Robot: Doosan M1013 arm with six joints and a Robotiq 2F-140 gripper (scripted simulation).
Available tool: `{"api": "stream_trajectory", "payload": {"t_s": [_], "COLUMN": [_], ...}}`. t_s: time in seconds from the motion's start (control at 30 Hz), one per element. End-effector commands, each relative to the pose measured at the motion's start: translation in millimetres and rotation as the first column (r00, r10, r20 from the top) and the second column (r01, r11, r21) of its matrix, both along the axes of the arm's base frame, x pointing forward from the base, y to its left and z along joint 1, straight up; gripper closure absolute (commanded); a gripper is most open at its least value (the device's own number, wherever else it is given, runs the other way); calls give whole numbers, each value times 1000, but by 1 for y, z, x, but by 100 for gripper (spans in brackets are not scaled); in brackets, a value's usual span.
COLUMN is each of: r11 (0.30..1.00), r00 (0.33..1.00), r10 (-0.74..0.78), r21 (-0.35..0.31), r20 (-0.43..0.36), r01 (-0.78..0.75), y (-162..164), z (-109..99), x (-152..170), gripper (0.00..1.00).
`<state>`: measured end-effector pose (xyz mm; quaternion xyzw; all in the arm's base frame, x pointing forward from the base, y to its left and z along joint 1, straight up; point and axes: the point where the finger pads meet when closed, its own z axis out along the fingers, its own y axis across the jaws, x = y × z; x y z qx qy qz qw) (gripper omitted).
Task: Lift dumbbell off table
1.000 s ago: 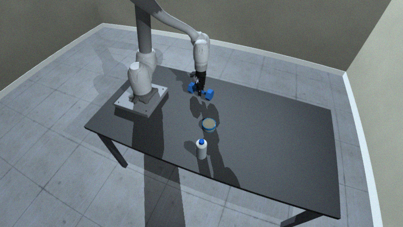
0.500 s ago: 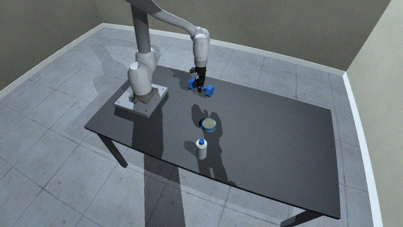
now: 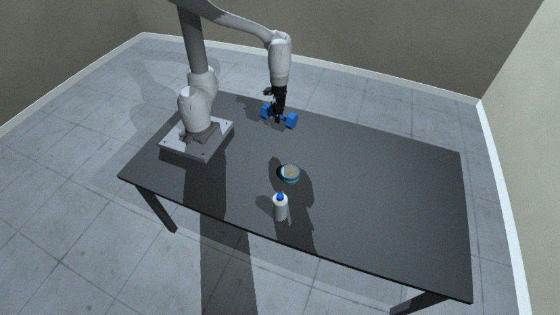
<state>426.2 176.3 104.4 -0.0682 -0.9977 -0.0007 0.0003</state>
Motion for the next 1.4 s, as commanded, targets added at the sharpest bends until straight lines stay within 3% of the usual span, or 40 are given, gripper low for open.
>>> {"api": "stream_trajectory", "payload": {"t_s": [0.0, 0.53, 1.37], "r11": [1000, 1000, 1000], "r00": [1000, 1000, 1000], "r10": [0, 0, 0], "r21": [1, 1, 1], "r20": [1, 1, 1], "r01": [0, 0, 0], "y": [0, 0, 0], "z": [9, 28, 29], "x": [1, 0, 0], "gripper": [90, 90, 90]}}
